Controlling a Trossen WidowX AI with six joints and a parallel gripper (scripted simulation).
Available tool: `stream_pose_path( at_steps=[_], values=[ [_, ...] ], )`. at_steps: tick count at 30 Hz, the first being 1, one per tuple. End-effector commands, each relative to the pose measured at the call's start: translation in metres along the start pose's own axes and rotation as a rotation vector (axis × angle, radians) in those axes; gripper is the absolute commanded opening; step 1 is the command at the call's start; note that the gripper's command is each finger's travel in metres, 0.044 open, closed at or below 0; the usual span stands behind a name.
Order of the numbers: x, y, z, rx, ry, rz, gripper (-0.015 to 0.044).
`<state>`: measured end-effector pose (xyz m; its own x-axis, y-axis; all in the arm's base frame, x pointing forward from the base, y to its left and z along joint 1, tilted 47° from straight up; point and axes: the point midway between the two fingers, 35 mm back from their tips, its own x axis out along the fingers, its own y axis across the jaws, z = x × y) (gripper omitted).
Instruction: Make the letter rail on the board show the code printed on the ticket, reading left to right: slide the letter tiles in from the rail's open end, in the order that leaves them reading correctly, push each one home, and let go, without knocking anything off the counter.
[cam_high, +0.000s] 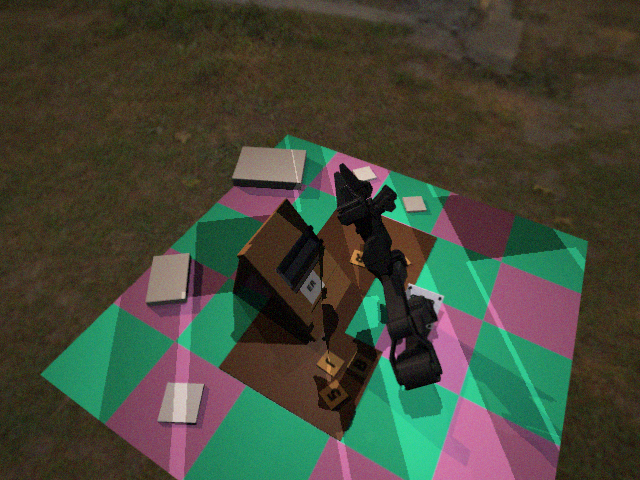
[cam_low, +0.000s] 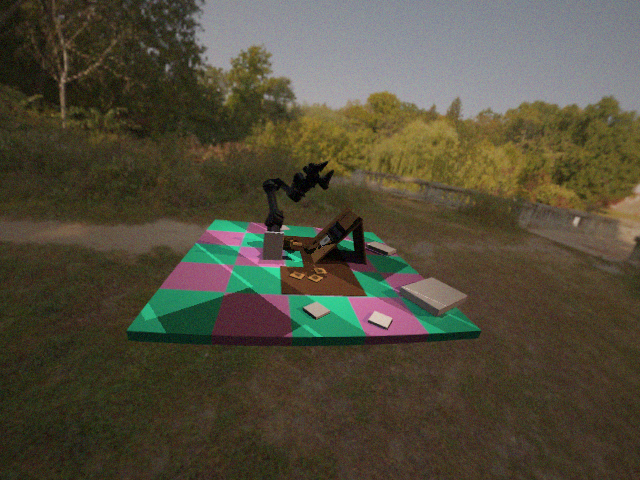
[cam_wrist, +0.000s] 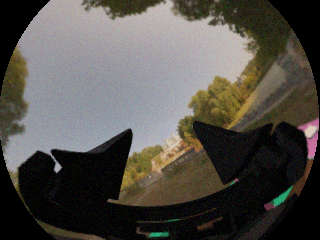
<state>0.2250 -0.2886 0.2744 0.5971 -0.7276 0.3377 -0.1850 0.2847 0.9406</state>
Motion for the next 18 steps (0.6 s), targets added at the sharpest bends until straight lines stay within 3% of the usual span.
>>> stream_pose_path(
  at_steps=[1, 10, 18],
  values=[
    [-0.001, -0.002, -0.002, -0.01, 0.009, -0.009, 0.0426],
    [-0.069, -0.074, -0.081, -0.452, 0.568, -0.294, 0.044],
    [-0.184, -0.108, -0.137, -0.623, 1.176, -0.25, 0.044]
  ],
)
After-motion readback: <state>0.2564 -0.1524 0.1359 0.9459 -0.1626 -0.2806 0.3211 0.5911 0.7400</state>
